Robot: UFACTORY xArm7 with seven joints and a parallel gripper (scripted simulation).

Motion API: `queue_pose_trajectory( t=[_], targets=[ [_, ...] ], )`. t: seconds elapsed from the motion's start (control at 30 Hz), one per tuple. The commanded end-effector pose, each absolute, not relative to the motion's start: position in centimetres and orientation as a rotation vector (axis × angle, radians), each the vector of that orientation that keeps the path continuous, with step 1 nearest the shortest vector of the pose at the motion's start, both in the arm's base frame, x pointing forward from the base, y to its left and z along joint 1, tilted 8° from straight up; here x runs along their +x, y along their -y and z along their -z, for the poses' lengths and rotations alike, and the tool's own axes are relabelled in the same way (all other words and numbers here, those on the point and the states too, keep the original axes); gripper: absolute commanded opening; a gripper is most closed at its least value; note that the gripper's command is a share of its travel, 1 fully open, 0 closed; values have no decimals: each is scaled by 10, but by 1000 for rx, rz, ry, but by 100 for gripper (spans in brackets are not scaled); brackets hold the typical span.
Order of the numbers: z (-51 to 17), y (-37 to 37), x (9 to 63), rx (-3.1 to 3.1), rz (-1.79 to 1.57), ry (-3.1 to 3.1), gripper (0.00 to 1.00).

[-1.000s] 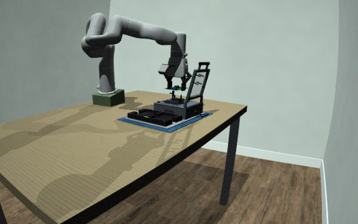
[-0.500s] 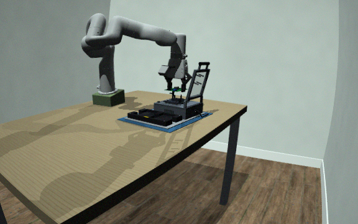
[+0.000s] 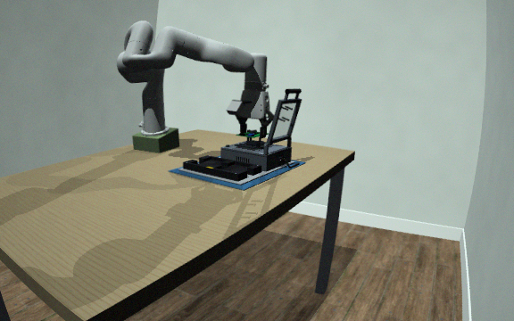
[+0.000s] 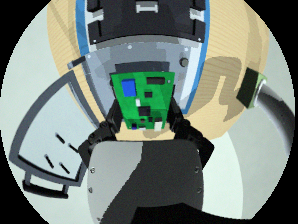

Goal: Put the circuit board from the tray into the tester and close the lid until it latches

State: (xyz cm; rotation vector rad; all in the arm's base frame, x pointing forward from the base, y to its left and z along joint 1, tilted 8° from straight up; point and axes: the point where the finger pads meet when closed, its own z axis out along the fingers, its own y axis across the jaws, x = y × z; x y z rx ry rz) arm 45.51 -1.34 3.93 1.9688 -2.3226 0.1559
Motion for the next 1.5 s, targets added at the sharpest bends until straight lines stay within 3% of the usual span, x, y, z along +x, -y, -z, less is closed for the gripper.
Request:
queue_pose_trajectory(
  t=[0.0,1.47],
  targets=[
    [-33,14,456,1971,-160,2324,79],
    [-23,15,456,1971,-160,2324,79]
  ],
)
